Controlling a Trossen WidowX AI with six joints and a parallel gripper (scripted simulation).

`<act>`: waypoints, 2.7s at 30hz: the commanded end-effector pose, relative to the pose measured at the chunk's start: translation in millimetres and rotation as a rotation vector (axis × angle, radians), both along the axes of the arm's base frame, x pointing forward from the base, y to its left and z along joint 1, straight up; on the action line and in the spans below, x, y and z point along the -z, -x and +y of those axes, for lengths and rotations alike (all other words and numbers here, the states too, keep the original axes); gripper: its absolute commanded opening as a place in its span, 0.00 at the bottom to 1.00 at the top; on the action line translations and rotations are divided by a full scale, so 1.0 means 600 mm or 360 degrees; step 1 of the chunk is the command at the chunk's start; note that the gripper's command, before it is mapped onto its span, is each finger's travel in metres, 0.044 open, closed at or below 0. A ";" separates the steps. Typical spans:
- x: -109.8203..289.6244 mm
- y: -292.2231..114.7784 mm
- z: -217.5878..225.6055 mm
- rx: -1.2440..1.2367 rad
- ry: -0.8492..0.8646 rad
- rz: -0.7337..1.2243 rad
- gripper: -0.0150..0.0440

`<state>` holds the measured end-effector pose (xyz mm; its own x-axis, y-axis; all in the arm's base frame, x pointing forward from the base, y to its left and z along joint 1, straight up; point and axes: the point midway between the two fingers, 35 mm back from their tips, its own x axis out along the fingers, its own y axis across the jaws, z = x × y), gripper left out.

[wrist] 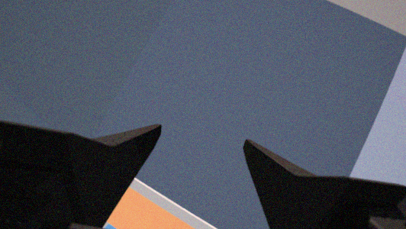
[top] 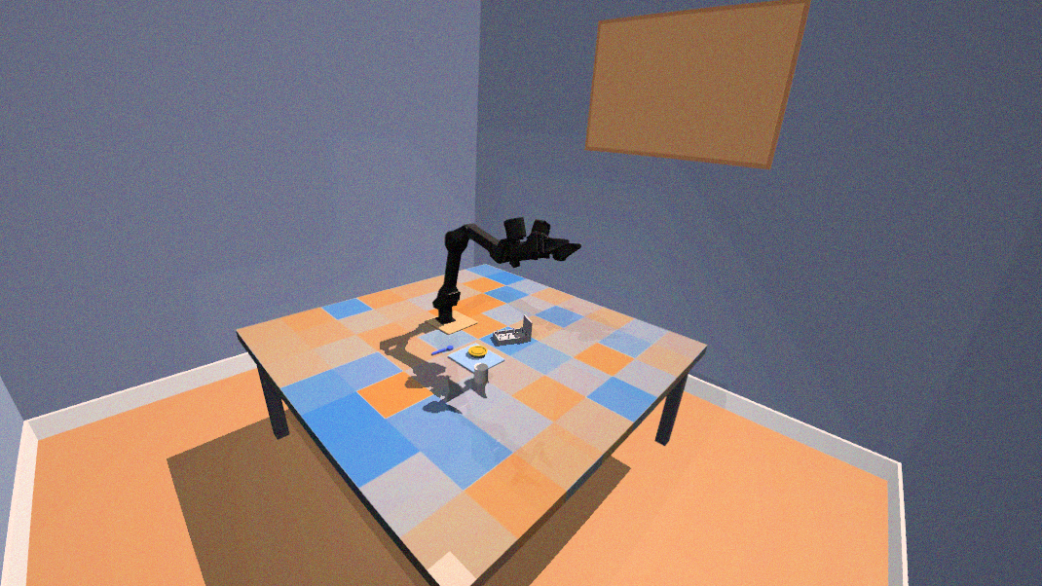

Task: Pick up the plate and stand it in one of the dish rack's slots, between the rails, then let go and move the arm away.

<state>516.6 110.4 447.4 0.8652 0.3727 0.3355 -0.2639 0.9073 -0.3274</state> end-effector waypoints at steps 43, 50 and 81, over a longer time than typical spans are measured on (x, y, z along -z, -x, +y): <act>0.362 0.175 -0.195 0.0419 0.0311 0.2198 0.93; 0.383 0.262 -0.214 0.0443 0.0338 0.2577 0.93; 0.583 0.357 -0.229 0.0602 0.0401 0.3010 0.93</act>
